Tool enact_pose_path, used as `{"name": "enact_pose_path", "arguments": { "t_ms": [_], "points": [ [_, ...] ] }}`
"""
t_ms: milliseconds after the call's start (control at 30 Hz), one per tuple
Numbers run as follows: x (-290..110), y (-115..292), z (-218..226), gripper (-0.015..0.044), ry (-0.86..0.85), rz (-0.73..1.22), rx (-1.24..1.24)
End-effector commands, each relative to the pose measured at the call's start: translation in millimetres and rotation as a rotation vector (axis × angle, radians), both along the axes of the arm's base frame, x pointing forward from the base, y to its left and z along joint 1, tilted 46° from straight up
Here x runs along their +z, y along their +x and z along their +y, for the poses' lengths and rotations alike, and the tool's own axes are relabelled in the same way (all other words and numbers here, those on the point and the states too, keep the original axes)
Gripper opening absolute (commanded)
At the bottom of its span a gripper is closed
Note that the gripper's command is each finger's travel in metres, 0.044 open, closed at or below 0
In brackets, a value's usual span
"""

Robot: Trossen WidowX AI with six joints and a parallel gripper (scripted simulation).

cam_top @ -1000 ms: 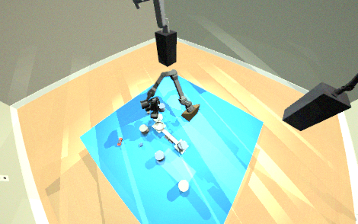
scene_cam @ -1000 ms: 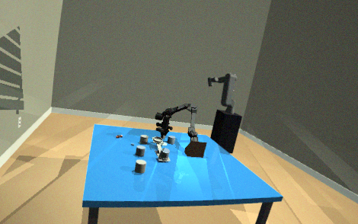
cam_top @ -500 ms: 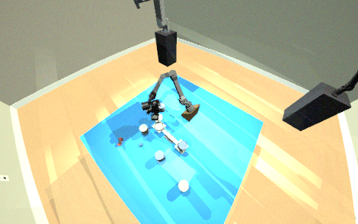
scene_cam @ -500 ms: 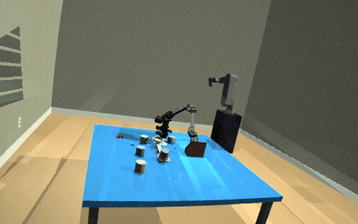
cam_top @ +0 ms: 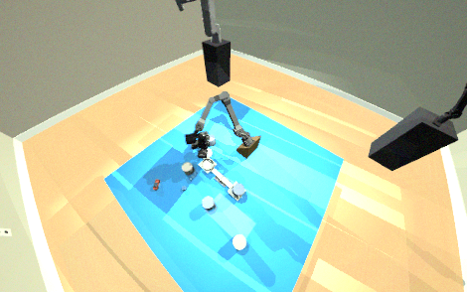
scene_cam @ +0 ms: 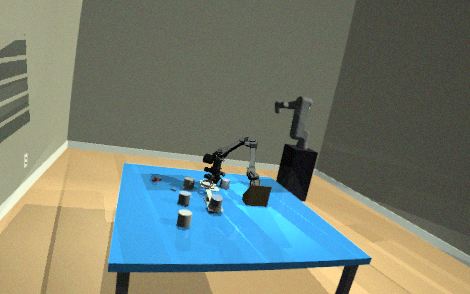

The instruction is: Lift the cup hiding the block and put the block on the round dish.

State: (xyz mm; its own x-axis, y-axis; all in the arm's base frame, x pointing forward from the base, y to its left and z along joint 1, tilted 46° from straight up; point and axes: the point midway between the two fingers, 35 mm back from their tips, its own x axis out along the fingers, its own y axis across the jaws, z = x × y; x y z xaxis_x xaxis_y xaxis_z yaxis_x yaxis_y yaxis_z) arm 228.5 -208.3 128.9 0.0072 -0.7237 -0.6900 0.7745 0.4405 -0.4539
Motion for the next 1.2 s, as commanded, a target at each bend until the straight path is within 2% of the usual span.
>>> {"name": "enact_pose_path", "arguments": {
  "t_ms": [0,367,667,1167],
  "points": [
    [0,0,0,0.0157,-0.001,-0.002,-0.002],
    [4,4,5,0.044,-0.004,-0.023,0.005],
    [37,1,40,0.044,0.005,-0.003,0.002],
    [63,-2,67,0.044,0.006,-0.002,0.007]
  ]
}}
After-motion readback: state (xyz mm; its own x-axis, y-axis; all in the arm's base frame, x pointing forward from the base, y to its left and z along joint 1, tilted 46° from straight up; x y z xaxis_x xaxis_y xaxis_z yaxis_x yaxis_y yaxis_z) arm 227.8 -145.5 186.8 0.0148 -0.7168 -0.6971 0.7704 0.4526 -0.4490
